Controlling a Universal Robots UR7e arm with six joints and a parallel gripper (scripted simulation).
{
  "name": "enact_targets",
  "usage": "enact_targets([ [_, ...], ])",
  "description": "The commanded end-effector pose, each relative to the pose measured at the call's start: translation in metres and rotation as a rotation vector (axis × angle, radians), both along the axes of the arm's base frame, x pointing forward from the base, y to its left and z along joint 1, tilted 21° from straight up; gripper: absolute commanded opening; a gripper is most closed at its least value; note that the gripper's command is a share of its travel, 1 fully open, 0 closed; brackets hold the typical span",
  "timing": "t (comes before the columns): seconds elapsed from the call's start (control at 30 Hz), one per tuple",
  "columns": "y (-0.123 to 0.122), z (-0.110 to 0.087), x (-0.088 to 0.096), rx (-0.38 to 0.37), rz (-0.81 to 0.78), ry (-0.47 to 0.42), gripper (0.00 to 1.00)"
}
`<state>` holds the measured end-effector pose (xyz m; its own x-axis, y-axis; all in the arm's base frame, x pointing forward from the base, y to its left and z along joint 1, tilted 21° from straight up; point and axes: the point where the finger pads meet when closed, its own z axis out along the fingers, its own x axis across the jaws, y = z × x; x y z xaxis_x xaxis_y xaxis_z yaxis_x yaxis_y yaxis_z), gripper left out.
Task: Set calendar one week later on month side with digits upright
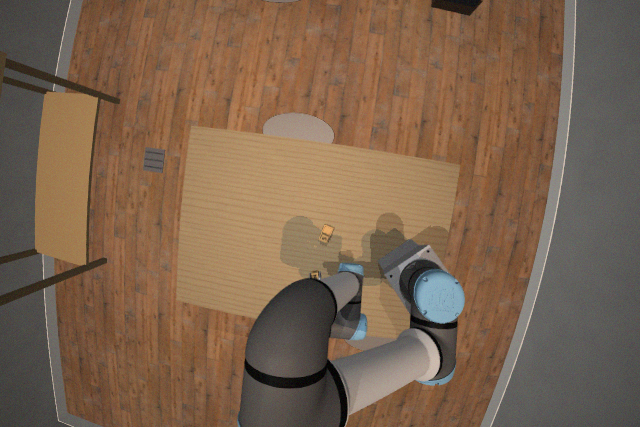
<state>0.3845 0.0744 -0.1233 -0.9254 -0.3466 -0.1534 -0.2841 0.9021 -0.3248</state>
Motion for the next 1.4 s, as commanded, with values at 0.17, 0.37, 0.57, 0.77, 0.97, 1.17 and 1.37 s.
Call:
enact_targets([
  [0.17,0.001,0.004,-0.002,0.0,-0.001,0.002,0.57],
  [0.37,0.001,0.004,-0.002,-0.001,-0.001,0.004,0.57],
  [0.57,0.0,0.004,-0.003,-0.004,0.011,0.008,0.57],
  [0.77,-0.004,0.006,-0.001,-0.021,0.078,0.027,0.57],
  [0.97,-0.009,0.007,0.0,-0.043,0.162,0.05,0.57],
  [1.17,-0.019,0.01,0.003,-0.088,0.334,0.097,0.57],
  [1.37,-0.026,0.013,0.004,-0.124,0.471,0.135,0.57],
])
